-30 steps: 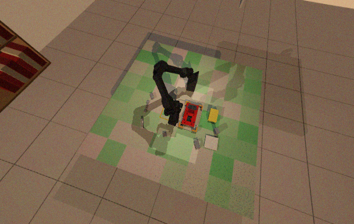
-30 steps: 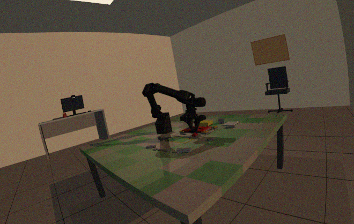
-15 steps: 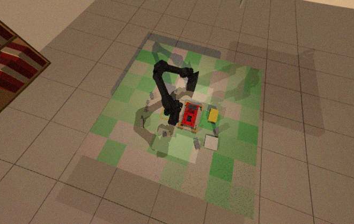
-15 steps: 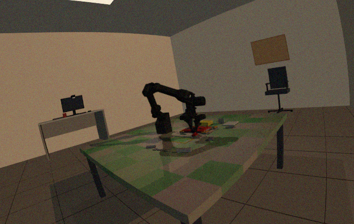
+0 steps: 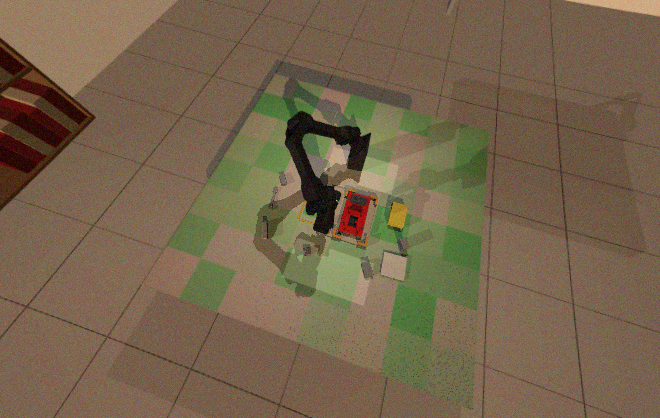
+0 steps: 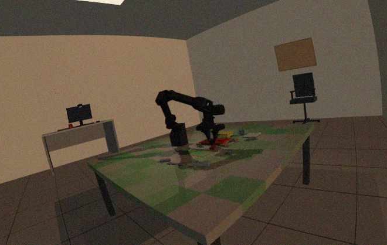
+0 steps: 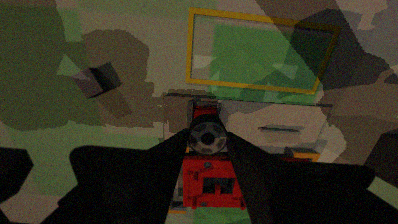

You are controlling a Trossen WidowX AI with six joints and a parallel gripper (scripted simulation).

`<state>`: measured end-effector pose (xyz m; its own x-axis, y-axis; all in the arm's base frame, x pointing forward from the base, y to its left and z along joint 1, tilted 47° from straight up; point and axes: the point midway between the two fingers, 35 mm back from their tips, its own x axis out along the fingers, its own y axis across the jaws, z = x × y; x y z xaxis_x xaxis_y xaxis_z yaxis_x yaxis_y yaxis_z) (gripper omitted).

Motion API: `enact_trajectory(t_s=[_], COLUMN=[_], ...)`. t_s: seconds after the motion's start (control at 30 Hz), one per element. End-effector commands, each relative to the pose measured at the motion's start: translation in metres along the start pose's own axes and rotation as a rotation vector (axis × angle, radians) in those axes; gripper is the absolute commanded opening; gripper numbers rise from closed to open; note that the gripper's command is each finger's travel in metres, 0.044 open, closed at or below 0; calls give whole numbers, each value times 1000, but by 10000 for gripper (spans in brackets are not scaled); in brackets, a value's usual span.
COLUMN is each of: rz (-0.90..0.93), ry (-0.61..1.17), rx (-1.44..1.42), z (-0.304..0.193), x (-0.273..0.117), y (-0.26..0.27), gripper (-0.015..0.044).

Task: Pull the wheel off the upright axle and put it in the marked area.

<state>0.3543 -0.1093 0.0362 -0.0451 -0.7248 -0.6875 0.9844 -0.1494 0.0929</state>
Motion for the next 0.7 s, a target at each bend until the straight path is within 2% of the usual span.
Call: enact_trajectory(t_s=[0.0, 0.67], rz=[5, 7], ry=[1, 1], rx=[3, 2], z=[-1, -1], x=[-4, -10], y=[1, 1], gripper=[0, 0])
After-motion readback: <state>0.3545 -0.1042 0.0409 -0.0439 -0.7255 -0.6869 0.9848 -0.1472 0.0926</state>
